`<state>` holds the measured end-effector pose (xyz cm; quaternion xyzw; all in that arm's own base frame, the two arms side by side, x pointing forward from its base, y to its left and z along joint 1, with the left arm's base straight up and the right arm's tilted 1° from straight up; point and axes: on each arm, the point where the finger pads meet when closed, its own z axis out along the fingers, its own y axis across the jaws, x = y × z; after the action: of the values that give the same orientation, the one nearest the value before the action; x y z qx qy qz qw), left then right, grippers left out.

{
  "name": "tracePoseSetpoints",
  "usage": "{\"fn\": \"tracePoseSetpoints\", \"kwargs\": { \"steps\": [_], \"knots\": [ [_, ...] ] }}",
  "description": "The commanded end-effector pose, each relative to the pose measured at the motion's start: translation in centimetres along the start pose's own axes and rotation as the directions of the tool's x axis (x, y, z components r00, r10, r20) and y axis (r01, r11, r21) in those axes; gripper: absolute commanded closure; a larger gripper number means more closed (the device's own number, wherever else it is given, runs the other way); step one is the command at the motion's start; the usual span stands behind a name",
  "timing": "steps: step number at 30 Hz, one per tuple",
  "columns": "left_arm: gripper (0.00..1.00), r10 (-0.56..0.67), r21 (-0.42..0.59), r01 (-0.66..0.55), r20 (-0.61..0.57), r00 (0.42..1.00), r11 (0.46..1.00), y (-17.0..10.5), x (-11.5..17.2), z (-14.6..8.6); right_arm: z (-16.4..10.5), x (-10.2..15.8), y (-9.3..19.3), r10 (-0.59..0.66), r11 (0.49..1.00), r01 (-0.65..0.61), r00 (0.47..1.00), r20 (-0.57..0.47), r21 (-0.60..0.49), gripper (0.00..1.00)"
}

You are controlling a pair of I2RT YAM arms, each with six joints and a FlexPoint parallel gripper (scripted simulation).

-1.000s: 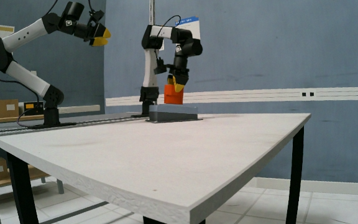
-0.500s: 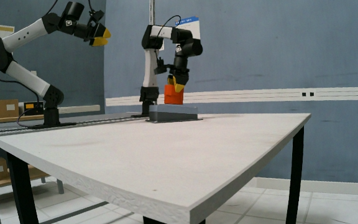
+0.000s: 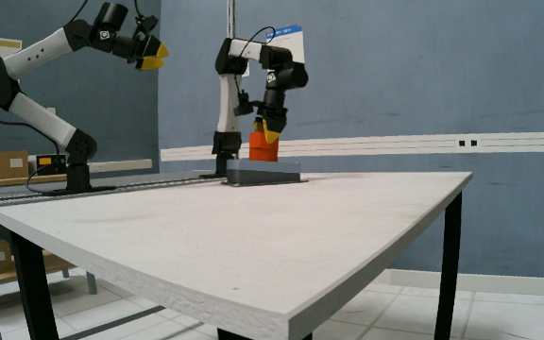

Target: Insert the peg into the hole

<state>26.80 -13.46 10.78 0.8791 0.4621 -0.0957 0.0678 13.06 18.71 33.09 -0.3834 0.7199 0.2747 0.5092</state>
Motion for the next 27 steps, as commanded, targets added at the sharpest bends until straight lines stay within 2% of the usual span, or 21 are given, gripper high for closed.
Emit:
{"fn": "tracePoseSetpoints", "kwargs": {
  "steps": [1, 27],
  "knots": [
    [0.66, 0.010, -0.037, -0.009, 0.010, 1.000, 0.999, 0.4, -0.3, -0.3, 0.2, 0.8, 0.2, 0.011, 1.000, -0.011, 1.000, -0.027, -0.006, 0.00],
    [0.66, 0.006, -0.014, -0.005, 0.011, 1.000, 1.000, 0.3, -0.3, 1.6, 0.2, 0.8, 0.2, 0.011, 1.000, -0.011, 1.000, -0.027, -0.006, 0.00]
  ]
}}
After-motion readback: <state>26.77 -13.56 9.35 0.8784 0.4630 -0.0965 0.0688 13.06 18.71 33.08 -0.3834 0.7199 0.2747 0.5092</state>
